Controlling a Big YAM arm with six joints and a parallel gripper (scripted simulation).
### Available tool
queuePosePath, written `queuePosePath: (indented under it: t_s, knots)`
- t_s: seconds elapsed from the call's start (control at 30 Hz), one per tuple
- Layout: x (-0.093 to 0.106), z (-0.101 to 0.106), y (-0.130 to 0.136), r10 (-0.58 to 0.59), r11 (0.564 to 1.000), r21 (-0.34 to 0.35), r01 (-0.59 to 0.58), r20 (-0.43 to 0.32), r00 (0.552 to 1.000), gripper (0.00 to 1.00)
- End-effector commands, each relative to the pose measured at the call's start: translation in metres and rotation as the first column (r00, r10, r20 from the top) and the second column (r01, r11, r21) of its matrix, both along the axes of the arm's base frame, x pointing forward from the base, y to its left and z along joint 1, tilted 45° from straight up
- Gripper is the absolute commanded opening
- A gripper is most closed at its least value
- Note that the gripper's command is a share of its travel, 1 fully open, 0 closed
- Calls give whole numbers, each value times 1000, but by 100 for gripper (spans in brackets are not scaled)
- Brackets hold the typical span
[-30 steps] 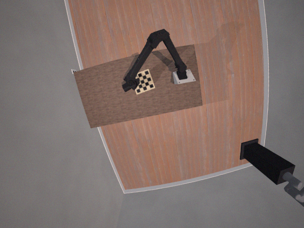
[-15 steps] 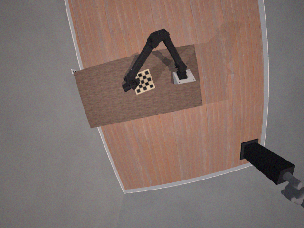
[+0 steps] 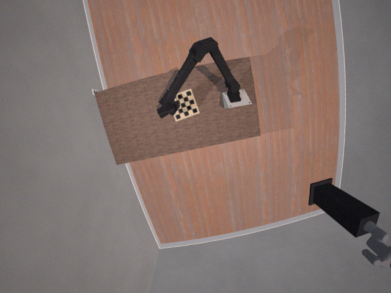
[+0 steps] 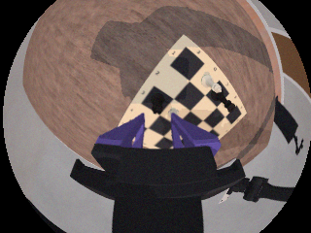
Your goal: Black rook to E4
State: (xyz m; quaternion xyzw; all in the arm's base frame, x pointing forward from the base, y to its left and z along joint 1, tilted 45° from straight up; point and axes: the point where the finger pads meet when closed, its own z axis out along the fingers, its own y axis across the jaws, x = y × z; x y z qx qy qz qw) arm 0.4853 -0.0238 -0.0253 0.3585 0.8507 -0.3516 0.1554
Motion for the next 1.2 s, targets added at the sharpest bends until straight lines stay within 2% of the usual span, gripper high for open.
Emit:
queuePosePath:
  t_s: [0.0,1.17]
  knots:
    - [1,4,8,12,1000,0,-12,17,1000,35]
    - [4,2,8,11,1000,-1,-11,11,1000,35]
